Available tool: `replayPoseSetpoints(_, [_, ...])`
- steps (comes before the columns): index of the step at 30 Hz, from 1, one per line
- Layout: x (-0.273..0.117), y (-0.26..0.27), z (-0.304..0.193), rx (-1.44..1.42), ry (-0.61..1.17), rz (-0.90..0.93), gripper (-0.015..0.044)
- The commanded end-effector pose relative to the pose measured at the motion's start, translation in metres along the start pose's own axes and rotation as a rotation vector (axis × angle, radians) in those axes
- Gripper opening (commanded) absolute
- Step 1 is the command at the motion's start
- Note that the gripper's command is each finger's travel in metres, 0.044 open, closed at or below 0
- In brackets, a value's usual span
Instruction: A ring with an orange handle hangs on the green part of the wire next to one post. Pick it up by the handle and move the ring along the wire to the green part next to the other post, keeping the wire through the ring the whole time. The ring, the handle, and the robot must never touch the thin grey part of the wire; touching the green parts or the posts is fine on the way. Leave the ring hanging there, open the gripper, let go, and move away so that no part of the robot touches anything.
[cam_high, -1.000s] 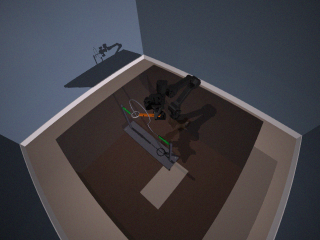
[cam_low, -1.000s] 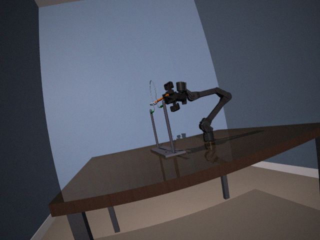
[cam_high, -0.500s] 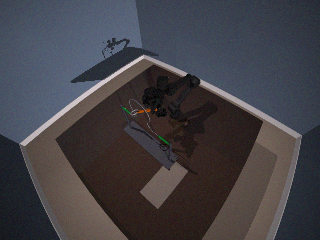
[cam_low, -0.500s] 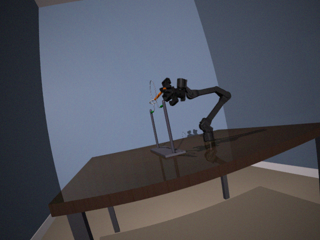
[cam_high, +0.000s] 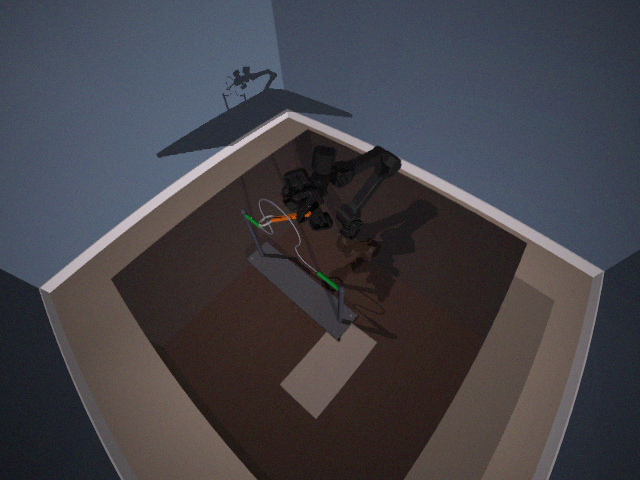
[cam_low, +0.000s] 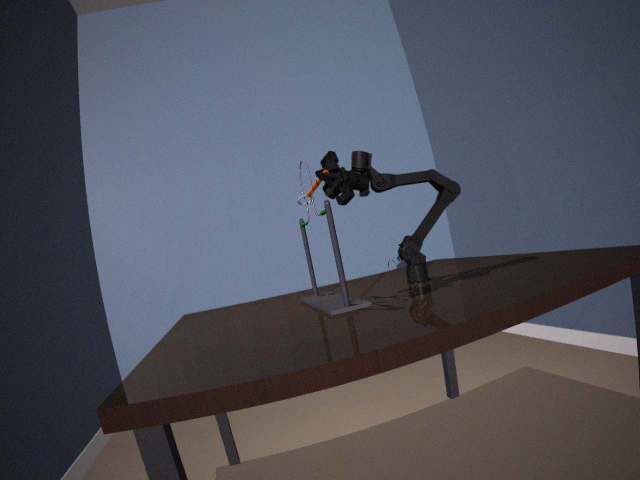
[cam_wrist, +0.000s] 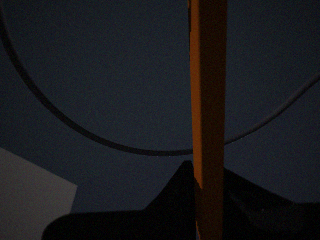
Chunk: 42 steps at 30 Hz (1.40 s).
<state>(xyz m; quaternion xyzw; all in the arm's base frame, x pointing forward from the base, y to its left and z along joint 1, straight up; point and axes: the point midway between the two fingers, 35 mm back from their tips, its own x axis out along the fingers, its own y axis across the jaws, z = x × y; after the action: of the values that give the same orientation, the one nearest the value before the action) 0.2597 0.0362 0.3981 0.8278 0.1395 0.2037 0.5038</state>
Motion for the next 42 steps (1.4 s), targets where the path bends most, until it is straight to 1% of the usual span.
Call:
replayPoseSetpoints(1, [0.0,0.002,-0.001,-0.02,0.002,-0.013,-0.015])
replayPoseSetpoints(42, [-0.001,-0.013,0.003,-0.476,-0.032,-0.326,-0.015])
